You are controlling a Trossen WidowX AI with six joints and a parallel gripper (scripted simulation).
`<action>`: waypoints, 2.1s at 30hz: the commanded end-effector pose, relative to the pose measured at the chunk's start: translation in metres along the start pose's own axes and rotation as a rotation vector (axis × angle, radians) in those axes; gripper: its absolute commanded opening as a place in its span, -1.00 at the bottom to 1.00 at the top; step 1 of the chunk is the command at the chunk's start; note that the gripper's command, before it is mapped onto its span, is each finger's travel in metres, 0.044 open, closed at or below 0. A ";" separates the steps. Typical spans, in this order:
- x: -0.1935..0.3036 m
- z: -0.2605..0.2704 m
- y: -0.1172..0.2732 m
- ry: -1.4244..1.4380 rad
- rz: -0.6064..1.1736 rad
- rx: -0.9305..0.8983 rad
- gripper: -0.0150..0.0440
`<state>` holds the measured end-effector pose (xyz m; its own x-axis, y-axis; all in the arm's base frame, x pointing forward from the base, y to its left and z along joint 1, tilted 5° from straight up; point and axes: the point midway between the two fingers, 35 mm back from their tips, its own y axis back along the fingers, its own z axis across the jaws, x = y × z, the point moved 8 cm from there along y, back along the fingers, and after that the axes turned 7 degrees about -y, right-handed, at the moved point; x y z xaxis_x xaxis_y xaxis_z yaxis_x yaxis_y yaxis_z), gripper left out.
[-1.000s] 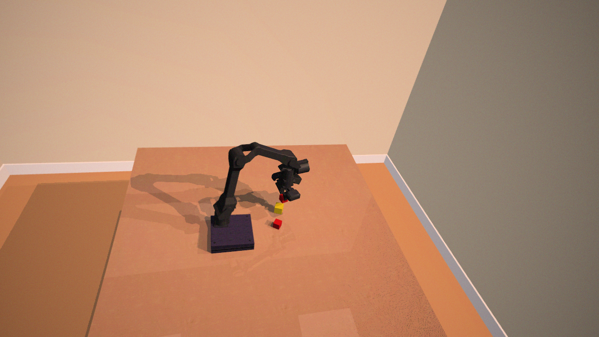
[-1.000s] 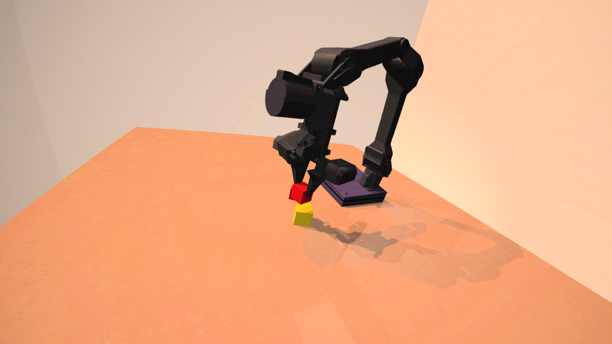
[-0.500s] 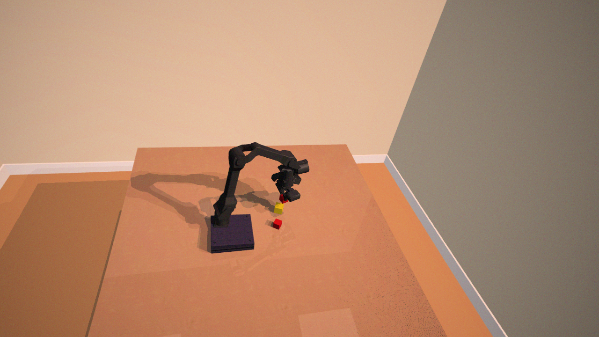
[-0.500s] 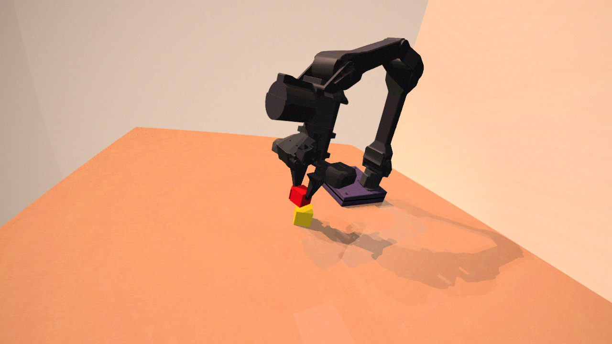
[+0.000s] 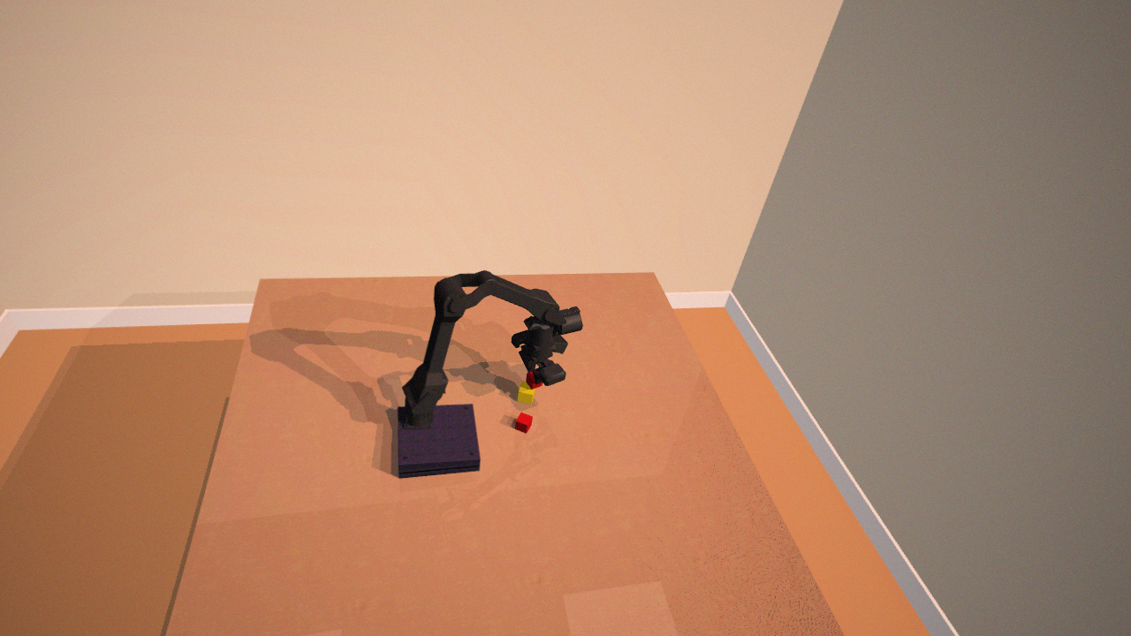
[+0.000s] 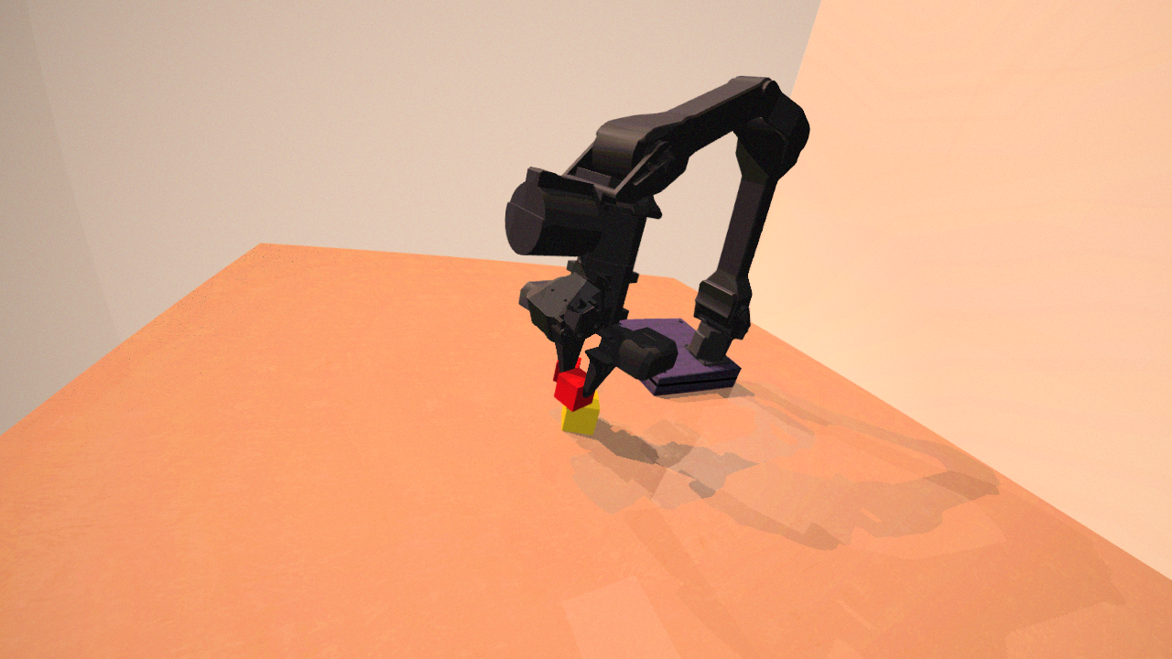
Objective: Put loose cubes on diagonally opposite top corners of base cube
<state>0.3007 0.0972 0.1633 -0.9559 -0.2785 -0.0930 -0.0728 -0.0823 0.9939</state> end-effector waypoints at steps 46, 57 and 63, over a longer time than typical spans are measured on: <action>0.000 0.000 0.023 0.000 0.001 0.000 0.20; 0.000 0.000 0.028 0.000 0.001 0.000 0.20; 0.013 -0.026 0.035 0.145 0.007 0.005 0.41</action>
<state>0.2976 0.0818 0.1911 -0.9309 -0.3543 -0.0891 -0.0667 -0.0749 0.9950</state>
